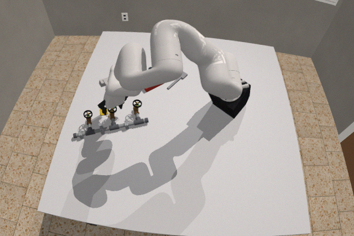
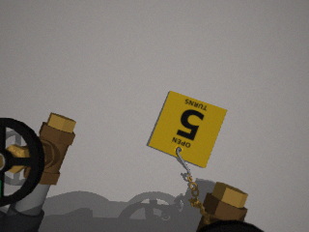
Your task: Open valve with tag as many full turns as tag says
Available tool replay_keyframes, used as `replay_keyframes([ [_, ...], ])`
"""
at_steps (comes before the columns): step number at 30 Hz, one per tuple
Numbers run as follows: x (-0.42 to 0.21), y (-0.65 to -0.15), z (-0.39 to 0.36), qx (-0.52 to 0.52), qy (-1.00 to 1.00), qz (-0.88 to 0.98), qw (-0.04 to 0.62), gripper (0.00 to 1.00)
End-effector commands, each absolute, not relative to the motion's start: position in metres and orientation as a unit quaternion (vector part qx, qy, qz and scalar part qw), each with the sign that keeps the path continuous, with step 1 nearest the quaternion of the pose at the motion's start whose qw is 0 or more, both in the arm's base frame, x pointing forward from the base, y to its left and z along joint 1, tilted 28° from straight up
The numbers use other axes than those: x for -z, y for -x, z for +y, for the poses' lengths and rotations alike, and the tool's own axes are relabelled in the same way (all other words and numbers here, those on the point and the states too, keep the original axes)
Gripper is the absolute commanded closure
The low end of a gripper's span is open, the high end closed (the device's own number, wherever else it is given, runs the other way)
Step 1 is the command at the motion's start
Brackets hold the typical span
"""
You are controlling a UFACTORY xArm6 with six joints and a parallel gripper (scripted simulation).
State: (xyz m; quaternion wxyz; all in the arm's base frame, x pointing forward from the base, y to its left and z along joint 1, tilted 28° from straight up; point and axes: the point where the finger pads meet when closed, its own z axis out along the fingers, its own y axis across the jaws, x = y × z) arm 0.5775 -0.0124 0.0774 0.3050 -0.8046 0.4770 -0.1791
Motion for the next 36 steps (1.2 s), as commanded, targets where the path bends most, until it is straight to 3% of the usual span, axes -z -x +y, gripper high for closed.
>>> replay_keyframes([
  [1, -0.0794, -0.5787, -0.0130, 0.131, 0.754, 0.565, 0.309, 0.00],
  [10, -0.0794, -0.5787, -0.0130, 0.047, 0.624, 0.714, 0.315, 0.00],
  [36, -0.0816, -0.5776, -0.0139, 0.047, 0.623, 0.714, 0.315, 0.00],
])
